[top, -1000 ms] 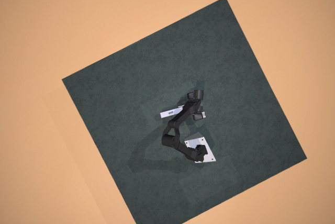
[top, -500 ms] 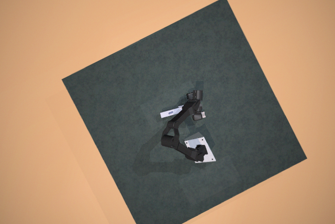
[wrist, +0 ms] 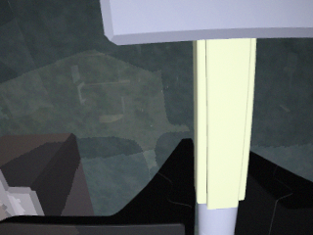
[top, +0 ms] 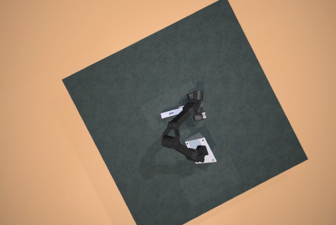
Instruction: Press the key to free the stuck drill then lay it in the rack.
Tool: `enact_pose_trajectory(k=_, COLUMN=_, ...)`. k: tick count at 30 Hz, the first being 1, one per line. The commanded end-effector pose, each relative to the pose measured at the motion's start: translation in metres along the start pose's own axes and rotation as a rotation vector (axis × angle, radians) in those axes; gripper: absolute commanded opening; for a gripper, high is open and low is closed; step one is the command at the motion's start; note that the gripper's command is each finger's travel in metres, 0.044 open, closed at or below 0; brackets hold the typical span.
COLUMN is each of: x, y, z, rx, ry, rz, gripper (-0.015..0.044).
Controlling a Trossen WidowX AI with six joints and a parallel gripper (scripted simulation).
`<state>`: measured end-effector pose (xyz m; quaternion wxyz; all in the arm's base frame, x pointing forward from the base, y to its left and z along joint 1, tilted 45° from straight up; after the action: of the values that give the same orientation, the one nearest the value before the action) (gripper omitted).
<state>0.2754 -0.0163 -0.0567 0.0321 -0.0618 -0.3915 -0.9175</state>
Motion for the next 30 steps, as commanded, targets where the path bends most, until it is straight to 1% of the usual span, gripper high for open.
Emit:
enact_pose_trajectory(k=1, x=-0.0002, y=0.0002, z=-0.0001, rx=0.000, ry=0.000, rz=-0.001, gripper=0.0000)
enact_pose_trajectory(k=30, x=0.0031, y=0.0043, z=-0.0008, rx=-0.004, ry=-0.008, rz=0.001, gripper=0.0000)
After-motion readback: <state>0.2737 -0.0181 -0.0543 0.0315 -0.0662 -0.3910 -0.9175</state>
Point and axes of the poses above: the point midway between the two fingers, 35 mm back from their tips, its own y axis back along the fingers, its own x axis across the jaws, z = x × y, the point moved 9 cm from there along y, back along the fingers, and after that the axes turned 1 degree about -y, right-handed, at the moved point
